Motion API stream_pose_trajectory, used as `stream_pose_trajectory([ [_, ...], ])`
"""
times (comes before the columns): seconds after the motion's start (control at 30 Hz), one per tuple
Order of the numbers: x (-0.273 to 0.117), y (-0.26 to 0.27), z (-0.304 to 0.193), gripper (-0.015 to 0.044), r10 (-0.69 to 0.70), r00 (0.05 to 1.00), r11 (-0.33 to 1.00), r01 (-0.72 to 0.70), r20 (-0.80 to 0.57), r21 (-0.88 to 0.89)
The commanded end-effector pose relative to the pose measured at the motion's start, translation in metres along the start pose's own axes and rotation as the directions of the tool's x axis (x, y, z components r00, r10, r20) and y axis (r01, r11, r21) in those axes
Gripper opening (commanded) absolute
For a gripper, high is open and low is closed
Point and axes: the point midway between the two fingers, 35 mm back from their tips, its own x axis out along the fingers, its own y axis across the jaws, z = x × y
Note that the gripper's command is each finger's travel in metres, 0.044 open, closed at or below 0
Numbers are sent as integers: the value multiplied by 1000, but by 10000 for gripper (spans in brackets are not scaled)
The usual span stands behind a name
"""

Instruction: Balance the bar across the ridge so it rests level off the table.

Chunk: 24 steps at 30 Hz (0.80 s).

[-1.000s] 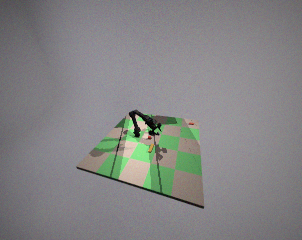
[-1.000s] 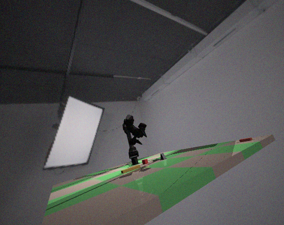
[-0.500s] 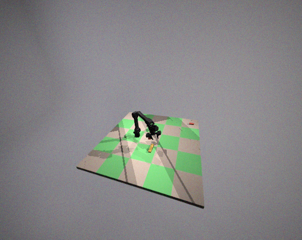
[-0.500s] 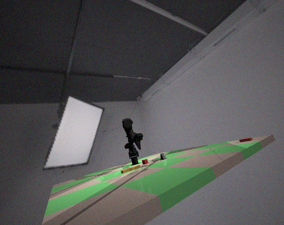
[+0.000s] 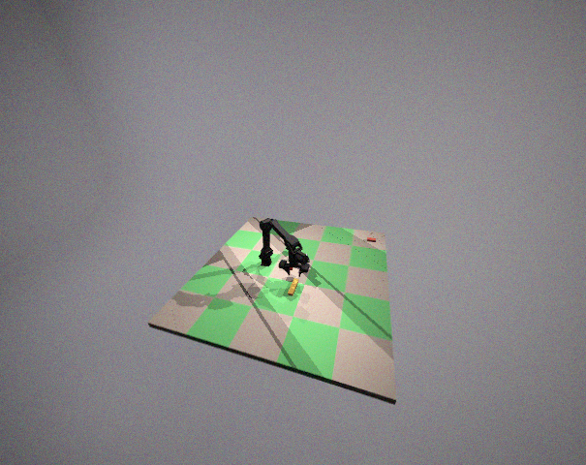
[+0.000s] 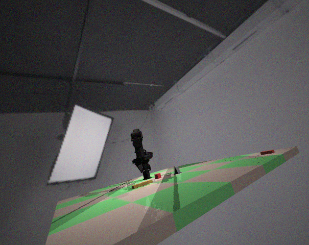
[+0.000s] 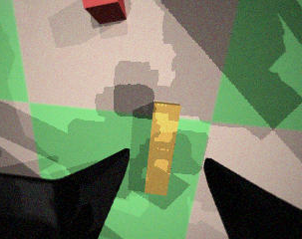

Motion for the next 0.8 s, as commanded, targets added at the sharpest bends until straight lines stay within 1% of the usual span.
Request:
stream_pose_trajectory([
  [0.0,6,0,-2,315,8,1000,1000,-8,-5,11],
  [0.23,43,1,-2,315,8,1000,1000,-8,-5,11],
  [0.5,46,1,-2,315,8,1000,1000,-8,-5,11],
  [0.77,59,1,-3,315,8,1000,1000,-8,-5,11],
])
